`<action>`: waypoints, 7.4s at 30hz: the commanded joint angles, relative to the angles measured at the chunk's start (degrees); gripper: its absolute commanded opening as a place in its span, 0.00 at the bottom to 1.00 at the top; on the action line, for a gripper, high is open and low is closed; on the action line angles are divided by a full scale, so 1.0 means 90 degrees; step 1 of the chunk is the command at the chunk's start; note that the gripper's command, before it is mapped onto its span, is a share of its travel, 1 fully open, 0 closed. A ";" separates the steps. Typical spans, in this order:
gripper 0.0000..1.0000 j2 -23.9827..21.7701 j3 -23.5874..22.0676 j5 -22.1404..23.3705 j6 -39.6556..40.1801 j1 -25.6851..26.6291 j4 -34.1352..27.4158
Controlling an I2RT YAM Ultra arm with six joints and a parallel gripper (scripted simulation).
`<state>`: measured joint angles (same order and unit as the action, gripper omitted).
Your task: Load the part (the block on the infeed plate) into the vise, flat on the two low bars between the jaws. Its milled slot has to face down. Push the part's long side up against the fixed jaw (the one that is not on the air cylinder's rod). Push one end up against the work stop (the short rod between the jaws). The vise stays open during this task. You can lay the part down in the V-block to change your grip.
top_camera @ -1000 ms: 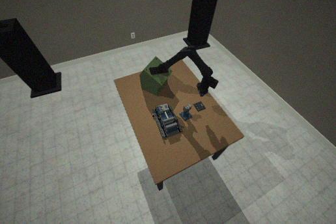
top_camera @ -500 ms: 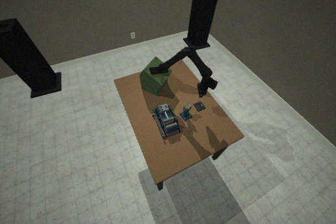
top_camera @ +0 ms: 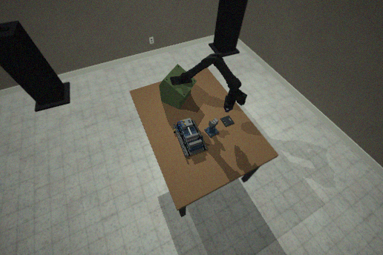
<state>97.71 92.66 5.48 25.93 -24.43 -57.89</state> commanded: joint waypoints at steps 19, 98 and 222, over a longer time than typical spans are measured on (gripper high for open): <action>0.00 -0.0289 -0.0199 0.0342 -0.2953 0.0628 0.0111; 0.00 -0.0326 -0.0677 0.1128 -1.1794 0.2402 0.0283; 0.00 -0.0428 -0.0442 -0.0363 -1.3245 0.1762 0.0173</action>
<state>96.49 87.11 5.61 -91.98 -7.81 -55.64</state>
